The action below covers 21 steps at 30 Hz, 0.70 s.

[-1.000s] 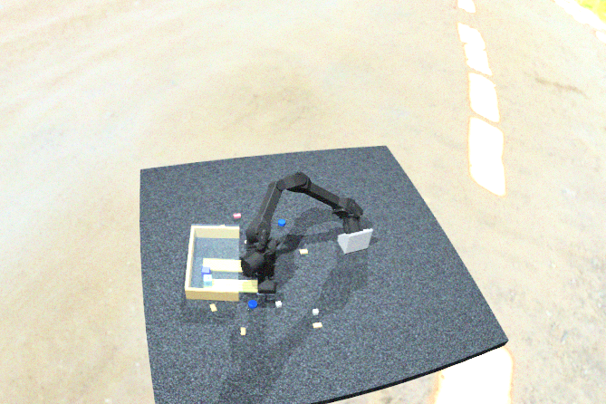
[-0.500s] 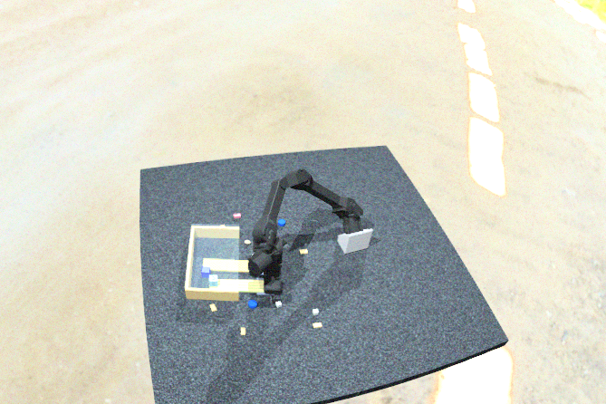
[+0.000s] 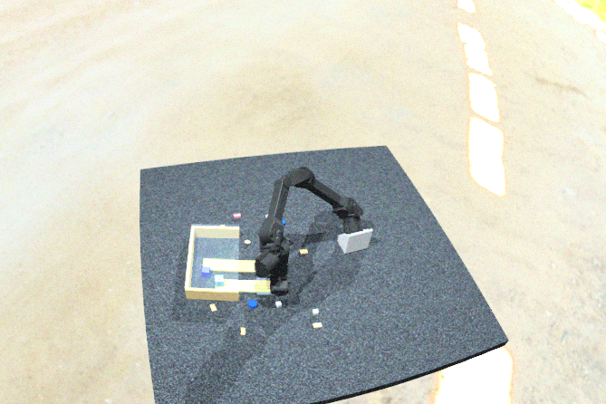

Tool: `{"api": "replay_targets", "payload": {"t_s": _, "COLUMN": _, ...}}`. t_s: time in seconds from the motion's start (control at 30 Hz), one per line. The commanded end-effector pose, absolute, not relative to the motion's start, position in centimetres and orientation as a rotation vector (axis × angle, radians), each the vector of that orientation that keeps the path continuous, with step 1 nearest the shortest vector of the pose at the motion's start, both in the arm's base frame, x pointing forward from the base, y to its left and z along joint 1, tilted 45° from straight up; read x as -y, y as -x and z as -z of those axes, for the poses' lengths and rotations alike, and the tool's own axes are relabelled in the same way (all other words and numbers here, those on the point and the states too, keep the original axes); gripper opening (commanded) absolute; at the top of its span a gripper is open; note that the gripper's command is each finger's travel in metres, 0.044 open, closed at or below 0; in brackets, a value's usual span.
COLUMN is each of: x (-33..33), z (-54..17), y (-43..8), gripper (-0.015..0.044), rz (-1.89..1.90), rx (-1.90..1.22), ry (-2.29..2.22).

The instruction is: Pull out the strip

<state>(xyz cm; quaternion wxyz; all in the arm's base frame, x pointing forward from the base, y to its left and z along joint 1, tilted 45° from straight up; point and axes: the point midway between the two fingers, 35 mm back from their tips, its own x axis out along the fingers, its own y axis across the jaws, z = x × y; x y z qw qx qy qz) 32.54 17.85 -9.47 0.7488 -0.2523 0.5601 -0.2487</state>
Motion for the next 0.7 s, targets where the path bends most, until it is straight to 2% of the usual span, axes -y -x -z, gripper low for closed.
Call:
{"api": "replay_targets", "payload": {"t_s": 0.0, "x": -17.4, "z": 10.0, "y": -31.4, "gripper": 0.0, "rz": 0.549, "rx": -1.241, "ry": 0.553}}
{"api": "replay_targets", "payload": {"t_s": 0.67, "x": -17.1, "z": 10.8, "y": -28.4, "gripper": 0.0, "rz": 0.549, "rx": -1.243, "ry": 0.554}}
